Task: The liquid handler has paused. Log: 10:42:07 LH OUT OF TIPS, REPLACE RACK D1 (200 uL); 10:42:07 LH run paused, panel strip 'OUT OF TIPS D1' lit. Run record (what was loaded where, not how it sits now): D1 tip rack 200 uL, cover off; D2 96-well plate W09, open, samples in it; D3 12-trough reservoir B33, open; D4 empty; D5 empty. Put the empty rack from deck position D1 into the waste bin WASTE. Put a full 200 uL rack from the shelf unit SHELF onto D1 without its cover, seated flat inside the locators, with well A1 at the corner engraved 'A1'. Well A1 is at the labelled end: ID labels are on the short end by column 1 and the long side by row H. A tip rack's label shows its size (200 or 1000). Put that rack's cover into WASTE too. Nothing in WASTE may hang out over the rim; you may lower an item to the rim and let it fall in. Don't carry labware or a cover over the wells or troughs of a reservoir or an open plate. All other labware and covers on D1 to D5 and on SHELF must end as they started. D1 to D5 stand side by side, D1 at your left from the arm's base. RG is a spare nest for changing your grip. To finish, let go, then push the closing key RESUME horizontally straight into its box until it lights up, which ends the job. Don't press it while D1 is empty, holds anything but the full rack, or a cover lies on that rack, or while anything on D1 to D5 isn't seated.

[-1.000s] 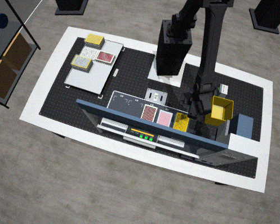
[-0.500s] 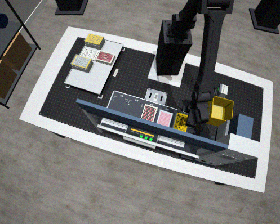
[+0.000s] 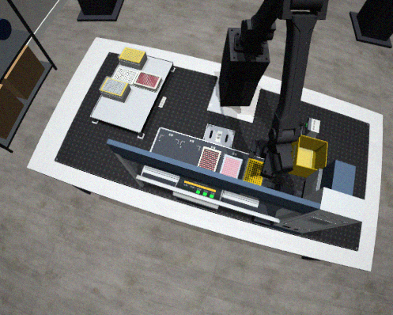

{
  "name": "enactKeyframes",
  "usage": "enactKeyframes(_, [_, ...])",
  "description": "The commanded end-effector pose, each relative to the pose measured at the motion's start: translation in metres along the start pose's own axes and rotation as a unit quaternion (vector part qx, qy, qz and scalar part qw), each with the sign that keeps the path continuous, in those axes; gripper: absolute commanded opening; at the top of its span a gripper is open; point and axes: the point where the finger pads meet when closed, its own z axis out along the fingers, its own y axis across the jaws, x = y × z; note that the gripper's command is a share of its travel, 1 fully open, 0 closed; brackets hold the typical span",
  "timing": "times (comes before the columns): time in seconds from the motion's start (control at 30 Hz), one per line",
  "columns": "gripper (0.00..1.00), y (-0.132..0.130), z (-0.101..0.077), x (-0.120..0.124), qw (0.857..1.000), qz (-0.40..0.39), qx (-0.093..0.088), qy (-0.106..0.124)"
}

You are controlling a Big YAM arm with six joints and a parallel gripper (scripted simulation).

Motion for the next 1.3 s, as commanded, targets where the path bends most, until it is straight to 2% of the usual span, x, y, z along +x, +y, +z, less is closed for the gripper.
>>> enactKeyframes(0.0, [1.00, 0.004, 0.007, -0.001, 1.000, -0.011, 0.002, 0.006])
enactKeyframes(1.0, [1.00, 0.004, 0.007, -0.001, 1.000, -0.011, 0.002, 0.006])
enactKeyframes(1.03, [1.00, 0.006, 0.009, -0.004, 1.000, -0.011, -0.001, -0.001])
enactKeyframes(1.27, [1.00, 0.008, 0.017, -0.009, 1.000, -0.011, -0.003, -0.006])
